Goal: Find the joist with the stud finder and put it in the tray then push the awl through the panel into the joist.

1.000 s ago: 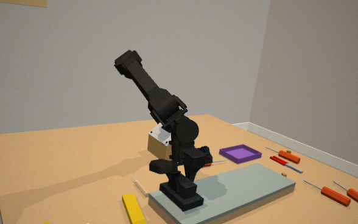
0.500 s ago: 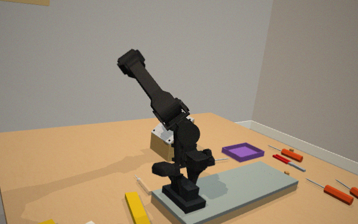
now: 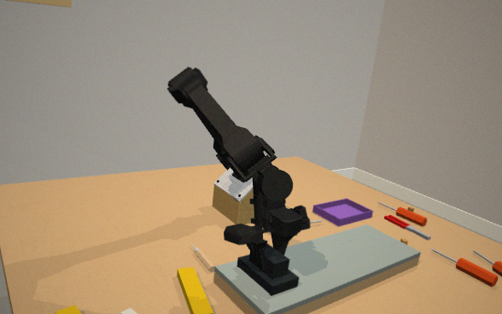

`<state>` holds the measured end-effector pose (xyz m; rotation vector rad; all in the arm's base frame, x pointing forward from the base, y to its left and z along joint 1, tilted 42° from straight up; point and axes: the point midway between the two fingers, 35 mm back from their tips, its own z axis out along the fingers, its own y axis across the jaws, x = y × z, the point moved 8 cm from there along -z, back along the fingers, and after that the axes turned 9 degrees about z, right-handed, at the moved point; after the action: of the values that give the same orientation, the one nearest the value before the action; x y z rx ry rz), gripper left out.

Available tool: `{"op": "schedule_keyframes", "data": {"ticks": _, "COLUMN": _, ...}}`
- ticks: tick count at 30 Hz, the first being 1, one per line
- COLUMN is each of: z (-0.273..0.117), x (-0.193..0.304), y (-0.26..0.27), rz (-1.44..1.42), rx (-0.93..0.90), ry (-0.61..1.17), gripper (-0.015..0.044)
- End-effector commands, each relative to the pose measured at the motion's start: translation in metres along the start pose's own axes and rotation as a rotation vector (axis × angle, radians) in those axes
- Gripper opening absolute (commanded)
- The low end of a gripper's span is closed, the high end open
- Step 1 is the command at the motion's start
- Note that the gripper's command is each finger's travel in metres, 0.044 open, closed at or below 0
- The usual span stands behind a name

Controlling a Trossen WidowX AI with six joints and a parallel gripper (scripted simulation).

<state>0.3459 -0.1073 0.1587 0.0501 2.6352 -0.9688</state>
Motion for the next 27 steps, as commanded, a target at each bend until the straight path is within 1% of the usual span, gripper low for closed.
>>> {"op": "schedule_keyframes", "data": {"ticks": 1, "z": 0.001, "x": 0.002, "y": 0.008, "rz": -0.003, "rx": 0.000, "ry": 0.003, "gripper": 0.0000}}
{"op": "schedule_keyframes", "data": {"ticks": 27, "z": 0.001, "x": 0.008, "y": 0.044, "rz": -0.003, "rx": -0.002, "ry": 0.004, "gripper": 0.0000}}
